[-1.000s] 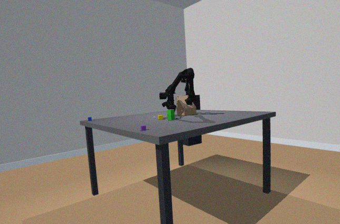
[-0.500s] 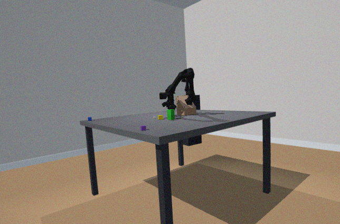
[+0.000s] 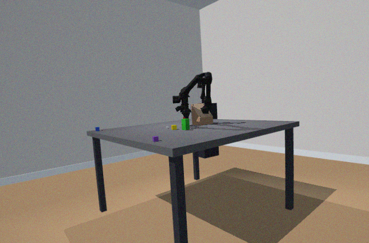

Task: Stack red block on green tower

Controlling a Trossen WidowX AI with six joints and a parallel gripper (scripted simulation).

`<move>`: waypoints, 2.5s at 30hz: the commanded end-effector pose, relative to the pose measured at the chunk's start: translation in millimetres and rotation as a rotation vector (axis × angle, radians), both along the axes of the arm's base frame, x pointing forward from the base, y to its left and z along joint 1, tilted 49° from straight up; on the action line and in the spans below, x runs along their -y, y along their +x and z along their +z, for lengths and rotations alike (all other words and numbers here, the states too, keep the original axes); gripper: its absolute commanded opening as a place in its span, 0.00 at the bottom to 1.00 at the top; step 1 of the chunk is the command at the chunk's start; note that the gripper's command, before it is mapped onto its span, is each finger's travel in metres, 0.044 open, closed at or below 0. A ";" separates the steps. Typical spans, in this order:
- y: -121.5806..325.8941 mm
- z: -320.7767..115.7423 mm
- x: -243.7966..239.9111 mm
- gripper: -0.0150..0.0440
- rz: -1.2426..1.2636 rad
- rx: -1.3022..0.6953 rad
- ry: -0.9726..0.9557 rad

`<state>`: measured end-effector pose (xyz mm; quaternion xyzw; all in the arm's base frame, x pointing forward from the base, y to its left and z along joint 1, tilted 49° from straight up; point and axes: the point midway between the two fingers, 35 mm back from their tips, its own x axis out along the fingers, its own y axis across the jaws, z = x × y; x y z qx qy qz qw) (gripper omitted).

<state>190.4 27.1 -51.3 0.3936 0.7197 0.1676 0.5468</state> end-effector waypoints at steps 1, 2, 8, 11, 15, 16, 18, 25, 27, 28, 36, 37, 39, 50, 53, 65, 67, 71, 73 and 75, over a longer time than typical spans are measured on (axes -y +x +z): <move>3.2 12.2 14.0 0.25 0.005 0.012 -0.008; 3.6 15.2 17.4 0.25 0.005 0.012 -0.009; 6.0 32.5 37.3 0.25 0.005 0.012 -0.010; 7.2 41.4 47.5 0.25 0.005 0.011 -0.011; 8.2 51.8 59.1 0.25 0.005 0.011 -0.011; 8.3 52.4 59.8 0.25 0.005 0.011 -0.011; 8.3 52.4 59.8 0.25 0.005 0.011 -0.011; 12.6 53.5 59.5 0.25 0.008 0.015 -0.016; 19.7 56.9 57.7 0.25 0.013 0.022 -0.024; 24.5 59.4 56.3 0.25 0.017 0.027 -0.029; 62.2 83.4 38.1 0.25 0.050 0.054 -0.073; 66.3 86.7 35.2 0.25 0.054 0.056 -0.079; 73.9 93.0 29.3 0.25 0.061 0.058 -0.088; 117.2 134.0 -11.4 0.25 0.035 0.055 -0.079; 126.9 146.6 -24.9 0.25 0.026 0.051 -0.068; 150.5 202.1 -86.7 0.25 0.006 0.023 -0.007; 151.3 207.9 -93.2 0.25 0.005 0.019 0.000; 151.3 208.3 -94.4 0.25 0.005 0.019 0.001; 150.3 205.7 -97.1 0.25 0.005 0.019 0.001; 149.8 204.4 -98.6 0.25 0.005 0.019 0.002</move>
